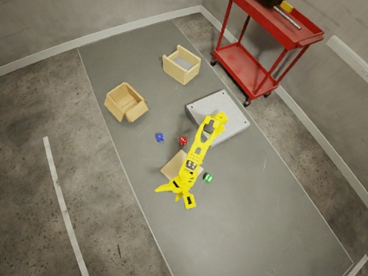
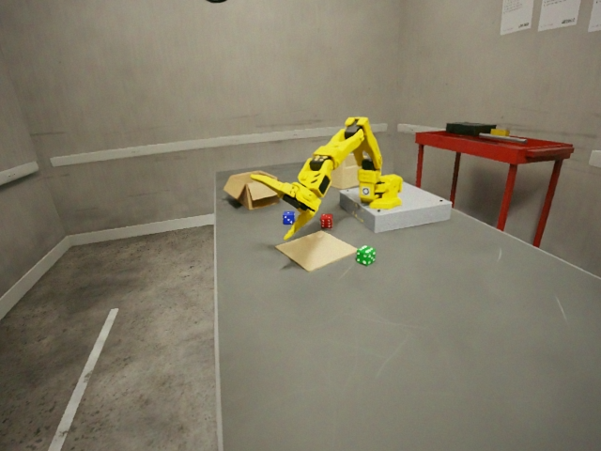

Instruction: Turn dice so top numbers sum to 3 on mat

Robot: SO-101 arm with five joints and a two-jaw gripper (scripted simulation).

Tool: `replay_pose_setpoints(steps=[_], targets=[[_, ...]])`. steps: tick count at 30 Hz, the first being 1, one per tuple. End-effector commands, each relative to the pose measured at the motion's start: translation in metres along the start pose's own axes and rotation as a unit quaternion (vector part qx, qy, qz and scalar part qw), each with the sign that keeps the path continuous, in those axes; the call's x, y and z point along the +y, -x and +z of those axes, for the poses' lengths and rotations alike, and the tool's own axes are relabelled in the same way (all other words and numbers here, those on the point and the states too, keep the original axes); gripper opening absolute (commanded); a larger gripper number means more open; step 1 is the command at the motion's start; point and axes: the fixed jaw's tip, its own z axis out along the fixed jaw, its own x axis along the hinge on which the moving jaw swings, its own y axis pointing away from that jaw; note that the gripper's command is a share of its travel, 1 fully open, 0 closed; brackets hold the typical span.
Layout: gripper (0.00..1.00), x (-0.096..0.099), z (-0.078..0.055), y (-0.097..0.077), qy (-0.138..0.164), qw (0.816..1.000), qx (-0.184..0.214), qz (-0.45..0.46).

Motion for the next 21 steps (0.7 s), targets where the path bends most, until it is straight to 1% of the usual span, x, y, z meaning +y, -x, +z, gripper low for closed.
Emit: replay_pose_setpoints(steps=[1,3,6,10,12,13,15,16,21], targets=[[0.85,-0.014,-0.011,-0.032,-0.017,0.996,0.035,0.082],[0.81,-0.02,-0.017,-0.051,-0.025,0.989,0.057,0.132],[0.76,-0.025,-0.027,-0.078,-0.038,0.975,0.087,0.202],[0.67,-0.027,-0.042,-0.112,-0.058,0.946,0.125,0.295],[0.67,-0.027,-0.042,-0.112,-0.058,0.946,0.125,0.295],[0.65,-0.027,-0.054,-0.133,-0.074,0.922,0.145,0.351],[0.61,-0.025,-0.058,-0.141,-0.079,0.91,0.156,0.377],[0.59,-0.024,-0.062,-0.147,-0.084,0.9,0.163,0.396],[0.5,-0.014,-0.085,-0.181,-0.115,0.834,0.198,0.501]])
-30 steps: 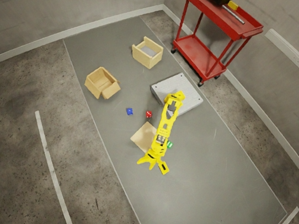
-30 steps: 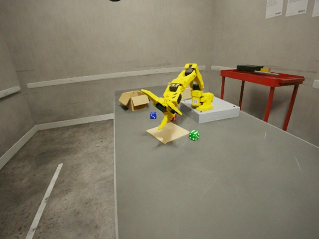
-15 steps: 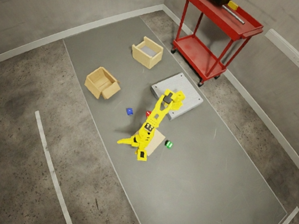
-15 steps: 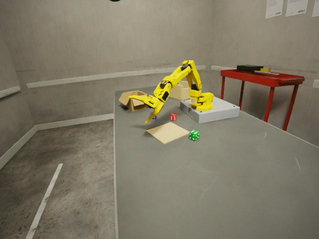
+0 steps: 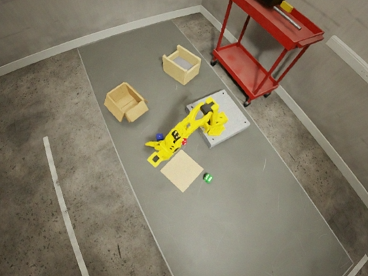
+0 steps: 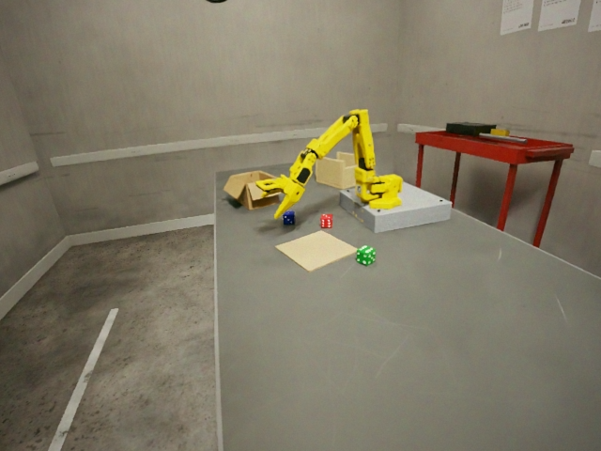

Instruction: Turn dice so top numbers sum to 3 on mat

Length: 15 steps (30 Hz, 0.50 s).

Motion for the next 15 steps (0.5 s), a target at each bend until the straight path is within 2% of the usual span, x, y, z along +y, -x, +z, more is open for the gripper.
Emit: replay_pose_setpoints(steps=[1,6,8,9,15], targets=[[0.49,-0.022,-0.01,-0.025,-0.032,0.995,0.013,0.099],[0.42,-0.041,-0.021,-0.059,-0.064,0.972,0.041,0.221],[0.42,-0.041,-0.021,-0.059,-0.064,0.972,0.041,0.221],[0.41,-0.051,-0.027,-0.076,-0.083,0.956,0.048,0.277],[0.36,-0.056,-0.033,-0.095,-0.101,0.932,0.06,0.342]])
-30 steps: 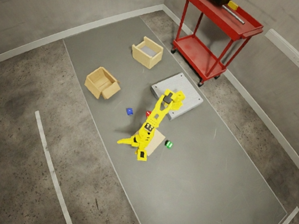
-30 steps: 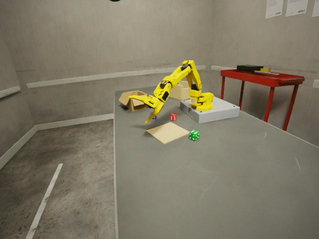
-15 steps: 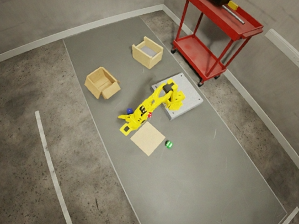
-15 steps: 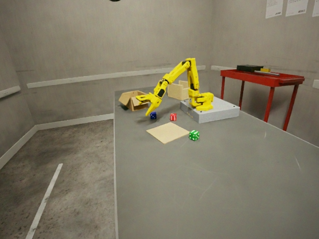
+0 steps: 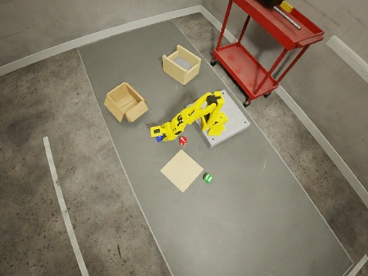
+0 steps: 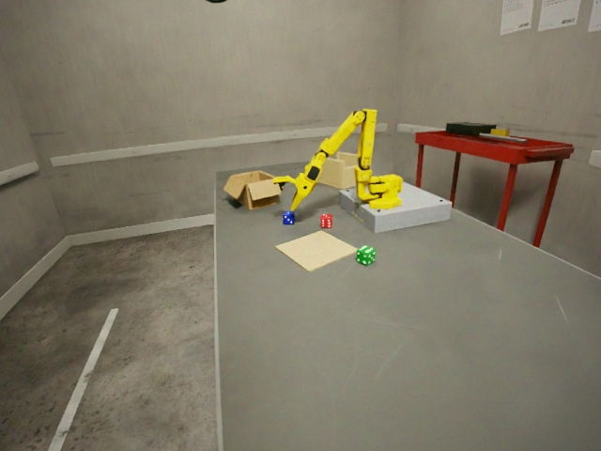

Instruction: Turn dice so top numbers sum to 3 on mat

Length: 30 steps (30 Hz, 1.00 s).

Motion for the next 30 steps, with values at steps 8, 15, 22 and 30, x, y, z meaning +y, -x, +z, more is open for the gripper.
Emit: replay_pose_setpoints(steps=[8,15,22,30], targets=[[0.35,-0.0145,-0.0054,-0.0092,-0.016,0.998,-0.003,0.056],[0.35,-0.0164,-0.0061,-0.0106,-0.019,0.998,-0.005,0.065],[0.35,-0.0164,-0.0061,-0.0106,-0.019,0.998,-0.005,0.065],[0.35,-0.0164,-0.0061,-0.0106,-0.019,0.998,-0.005,0.065]])
